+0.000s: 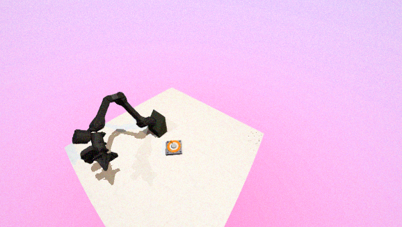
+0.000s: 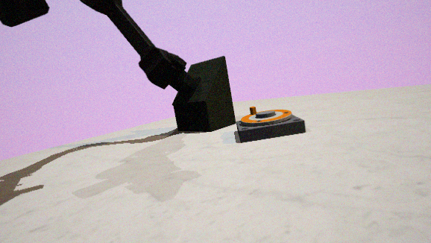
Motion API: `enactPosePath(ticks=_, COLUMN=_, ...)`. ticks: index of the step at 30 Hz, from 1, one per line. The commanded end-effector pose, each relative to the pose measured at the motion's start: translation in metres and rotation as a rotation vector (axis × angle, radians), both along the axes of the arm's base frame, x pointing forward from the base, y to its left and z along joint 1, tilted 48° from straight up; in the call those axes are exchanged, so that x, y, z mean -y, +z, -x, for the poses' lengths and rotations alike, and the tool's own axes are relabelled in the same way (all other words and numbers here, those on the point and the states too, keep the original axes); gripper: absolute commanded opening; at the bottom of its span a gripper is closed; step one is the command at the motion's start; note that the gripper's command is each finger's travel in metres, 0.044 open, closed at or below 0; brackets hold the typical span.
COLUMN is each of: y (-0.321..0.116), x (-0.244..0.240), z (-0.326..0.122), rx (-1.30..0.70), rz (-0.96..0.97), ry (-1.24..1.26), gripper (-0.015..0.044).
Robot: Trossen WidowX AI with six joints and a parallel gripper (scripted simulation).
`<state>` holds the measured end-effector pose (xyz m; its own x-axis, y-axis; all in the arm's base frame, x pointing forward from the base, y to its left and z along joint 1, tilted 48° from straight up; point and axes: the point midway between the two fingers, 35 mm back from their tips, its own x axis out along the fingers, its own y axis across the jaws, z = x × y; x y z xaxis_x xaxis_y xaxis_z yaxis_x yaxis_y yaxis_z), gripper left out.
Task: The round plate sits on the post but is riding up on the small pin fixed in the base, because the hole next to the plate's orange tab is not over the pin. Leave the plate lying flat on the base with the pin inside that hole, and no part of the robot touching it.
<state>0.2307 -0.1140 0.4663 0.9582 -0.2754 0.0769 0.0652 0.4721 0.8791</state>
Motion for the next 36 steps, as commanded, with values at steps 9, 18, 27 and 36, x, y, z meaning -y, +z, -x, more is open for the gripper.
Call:
enactPosePath(ticks=9, y=-0.179, x=-0.013, z=-0.093, rx=-0.597, rz=-0.107, ry=0.049, gripper=0.0000)
enactPosePath(ticks=18, y=-0.326, x=-0.077, z=-0.091, rx=-1.194, rz=0.131, ry=0.147, gripper=0.0000)
enactPosePath(ticks=27, y=-0.424, x=-0.122, z=-0.021, rx=-1.760, rz=0.773, ry=0.275, gripper=0.0000)
enactPosePath(ticks=36, y=-0.441, x=-0.125, z=0.017, rx=-1.969, rz=1.302, ry=0.330, gripper=0.0000)
